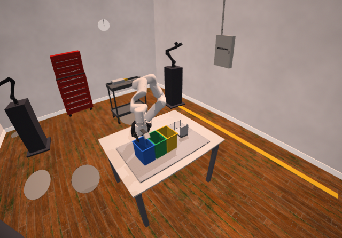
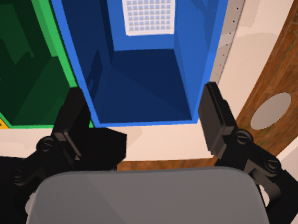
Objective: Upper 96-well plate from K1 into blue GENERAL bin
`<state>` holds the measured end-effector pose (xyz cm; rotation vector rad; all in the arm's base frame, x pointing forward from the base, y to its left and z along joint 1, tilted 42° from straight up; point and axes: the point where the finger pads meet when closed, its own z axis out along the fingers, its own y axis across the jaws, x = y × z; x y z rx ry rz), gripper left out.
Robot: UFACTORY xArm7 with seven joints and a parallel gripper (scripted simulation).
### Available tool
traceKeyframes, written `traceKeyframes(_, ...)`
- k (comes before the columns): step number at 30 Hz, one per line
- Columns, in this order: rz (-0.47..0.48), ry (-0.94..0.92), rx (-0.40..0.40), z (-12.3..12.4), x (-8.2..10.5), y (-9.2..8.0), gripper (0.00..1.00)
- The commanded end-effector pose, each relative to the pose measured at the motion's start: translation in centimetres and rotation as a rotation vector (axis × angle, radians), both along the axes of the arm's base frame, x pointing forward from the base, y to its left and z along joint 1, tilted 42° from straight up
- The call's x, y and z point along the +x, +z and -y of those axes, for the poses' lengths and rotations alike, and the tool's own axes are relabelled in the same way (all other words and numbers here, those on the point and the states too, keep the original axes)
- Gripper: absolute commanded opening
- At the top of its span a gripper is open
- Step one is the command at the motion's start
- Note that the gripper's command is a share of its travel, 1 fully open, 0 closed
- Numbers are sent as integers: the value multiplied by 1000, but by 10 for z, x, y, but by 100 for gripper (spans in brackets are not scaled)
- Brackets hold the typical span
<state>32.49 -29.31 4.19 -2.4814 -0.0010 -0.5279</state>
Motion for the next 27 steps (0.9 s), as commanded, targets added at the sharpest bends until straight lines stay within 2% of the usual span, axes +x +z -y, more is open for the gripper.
traceKeyframes(1, 1, -3, -3, 8, -4, 9, 100)
traceKeyframes(3, 1, -3, -3, 11, -6, 13, 100)
traceKeyframes(27, 1, -3, -3, 11, -6, 13, 100)
